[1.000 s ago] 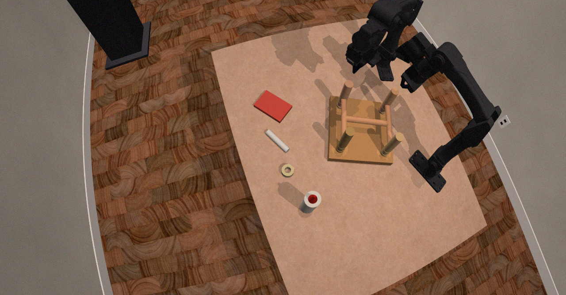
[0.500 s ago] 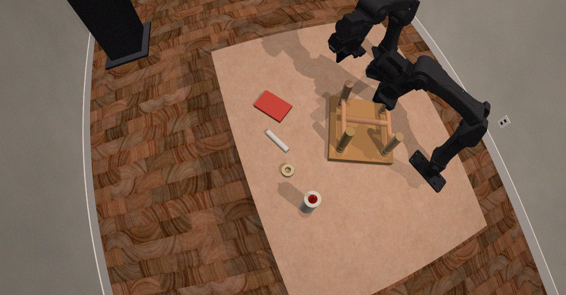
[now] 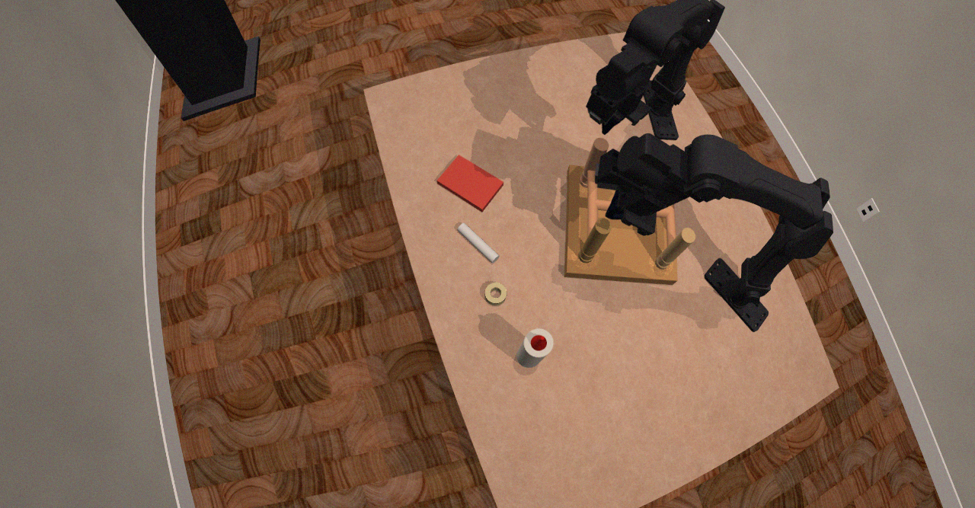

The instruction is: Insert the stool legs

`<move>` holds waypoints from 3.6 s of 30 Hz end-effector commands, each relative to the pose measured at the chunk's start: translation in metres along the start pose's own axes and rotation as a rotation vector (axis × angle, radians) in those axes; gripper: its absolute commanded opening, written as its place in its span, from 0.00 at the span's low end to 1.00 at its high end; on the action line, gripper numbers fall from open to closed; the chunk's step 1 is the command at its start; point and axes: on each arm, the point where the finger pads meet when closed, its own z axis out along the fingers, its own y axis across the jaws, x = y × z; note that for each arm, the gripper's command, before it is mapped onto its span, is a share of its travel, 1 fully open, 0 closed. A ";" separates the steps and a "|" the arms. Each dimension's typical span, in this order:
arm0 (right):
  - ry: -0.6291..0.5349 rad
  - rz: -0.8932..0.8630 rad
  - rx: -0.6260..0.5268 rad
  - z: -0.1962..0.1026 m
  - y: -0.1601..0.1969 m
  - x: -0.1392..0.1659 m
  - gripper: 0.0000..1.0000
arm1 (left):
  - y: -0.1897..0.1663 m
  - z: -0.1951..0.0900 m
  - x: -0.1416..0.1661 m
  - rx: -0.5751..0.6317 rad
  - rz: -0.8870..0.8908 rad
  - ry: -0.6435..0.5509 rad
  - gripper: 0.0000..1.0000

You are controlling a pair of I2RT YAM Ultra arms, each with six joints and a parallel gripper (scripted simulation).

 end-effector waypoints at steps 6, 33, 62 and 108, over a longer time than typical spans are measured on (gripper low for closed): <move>0.004 -0.021 -0.012 0.009 0.008 -0.004 0.00 | 0.010 -0.014 -0.010 -0.022 -0.024 -0.048 0.00; -0.053 -0.009 -0.002 -0.014 0.003 -0.003 0.00 | -0.002 0.014 0.007 0.002 0.001 -0.048 0.00; -0.053 0.001 -0.005 0.018 0.000 0.003 0.00 | -0.002 0.016 0.009 -0.001 0.002 -0.040 0.00; -0.044 0.002 -0.005 0.021 -0.001 0.005 0.00 | 0.005 -0.018 0.013 -0.012 -0.014 0.008 0.00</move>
